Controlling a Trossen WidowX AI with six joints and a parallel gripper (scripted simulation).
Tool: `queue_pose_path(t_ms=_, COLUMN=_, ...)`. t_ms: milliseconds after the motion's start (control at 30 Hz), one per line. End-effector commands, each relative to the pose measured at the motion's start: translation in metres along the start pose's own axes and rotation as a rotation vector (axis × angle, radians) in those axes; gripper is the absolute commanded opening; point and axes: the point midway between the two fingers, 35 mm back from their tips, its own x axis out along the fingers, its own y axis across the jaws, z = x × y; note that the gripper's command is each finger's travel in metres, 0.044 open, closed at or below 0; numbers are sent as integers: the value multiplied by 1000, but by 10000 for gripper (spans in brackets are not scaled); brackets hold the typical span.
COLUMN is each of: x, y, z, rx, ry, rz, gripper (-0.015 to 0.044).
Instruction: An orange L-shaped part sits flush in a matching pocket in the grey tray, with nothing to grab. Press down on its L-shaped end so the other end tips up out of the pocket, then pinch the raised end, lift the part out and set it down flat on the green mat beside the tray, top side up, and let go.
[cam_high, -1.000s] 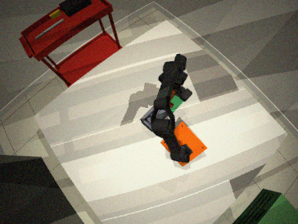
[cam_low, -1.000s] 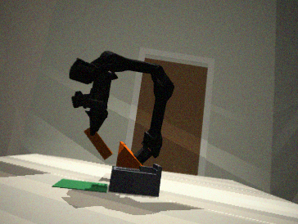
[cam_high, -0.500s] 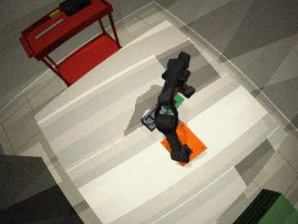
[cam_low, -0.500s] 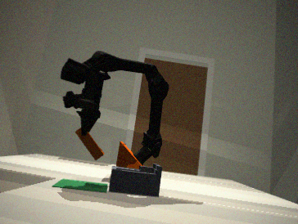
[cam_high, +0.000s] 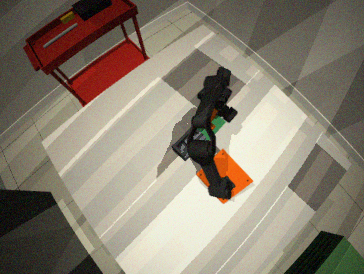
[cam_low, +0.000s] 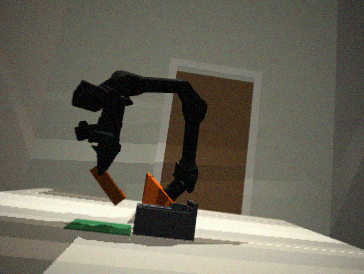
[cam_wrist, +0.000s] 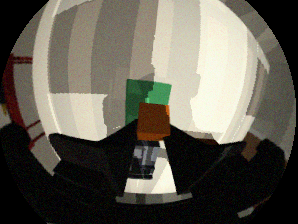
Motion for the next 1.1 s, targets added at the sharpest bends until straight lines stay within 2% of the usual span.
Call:
queue_pose_path(t_ms=0, x=7, y=0, z=-1, rx=7, ry=5, rz=0, gripper=0)
queue_pose_path(t_ms=1067, x=53, y=0, z=-2, rx=6, ry=6, rz=1, gripper=0)
